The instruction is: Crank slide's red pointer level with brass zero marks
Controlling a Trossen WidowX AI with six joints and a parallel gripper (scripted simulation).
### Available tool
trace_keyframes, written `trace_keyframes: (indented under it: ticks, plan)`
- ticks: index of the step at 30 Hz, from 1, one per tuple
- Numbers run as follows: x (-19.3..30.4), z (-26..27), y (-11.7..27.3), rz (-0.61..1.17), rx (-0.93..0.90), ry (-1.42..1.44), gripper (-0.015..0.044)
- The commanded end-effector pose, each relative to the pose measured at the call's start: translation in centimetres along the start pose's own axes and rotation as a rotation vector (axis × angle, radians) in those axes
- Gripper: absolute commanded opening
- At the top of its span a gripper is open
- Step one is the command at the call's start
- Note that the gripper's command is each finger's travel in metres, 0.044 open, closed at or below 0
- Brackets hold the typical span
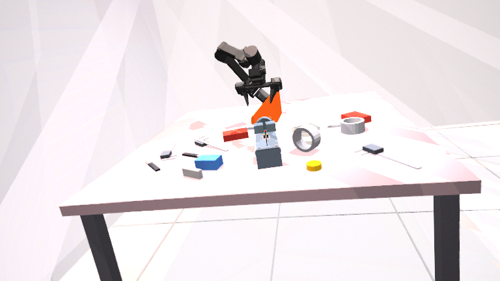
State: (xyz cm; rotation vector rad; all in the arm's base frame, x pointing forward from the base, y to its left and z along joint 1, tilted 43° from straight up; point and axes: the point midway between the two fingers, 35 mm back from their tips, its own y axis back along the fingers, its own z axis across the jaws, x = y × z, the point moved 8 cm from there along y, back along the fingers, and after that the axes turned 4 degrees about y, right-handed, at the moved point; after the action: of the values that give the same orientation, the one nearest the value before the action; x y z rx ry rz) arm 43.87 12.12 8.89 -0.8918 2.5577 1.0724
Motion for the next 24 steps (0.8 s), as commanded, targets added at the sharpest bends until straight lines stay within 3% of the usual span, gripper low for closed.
trace_keyframes:
  ticks: [1, 9, 24]
  plan:
    - [0.2, 0.2, -0.9, 0.012, 0.007, 0.01, 0.044]
    - [3.9, 0.4, -5.2, 0.011, 0.009, 0.011, 0.044]
    - [3.9, 0.4, -5.2, 0.011, 0.009, 0.011, 0.044]
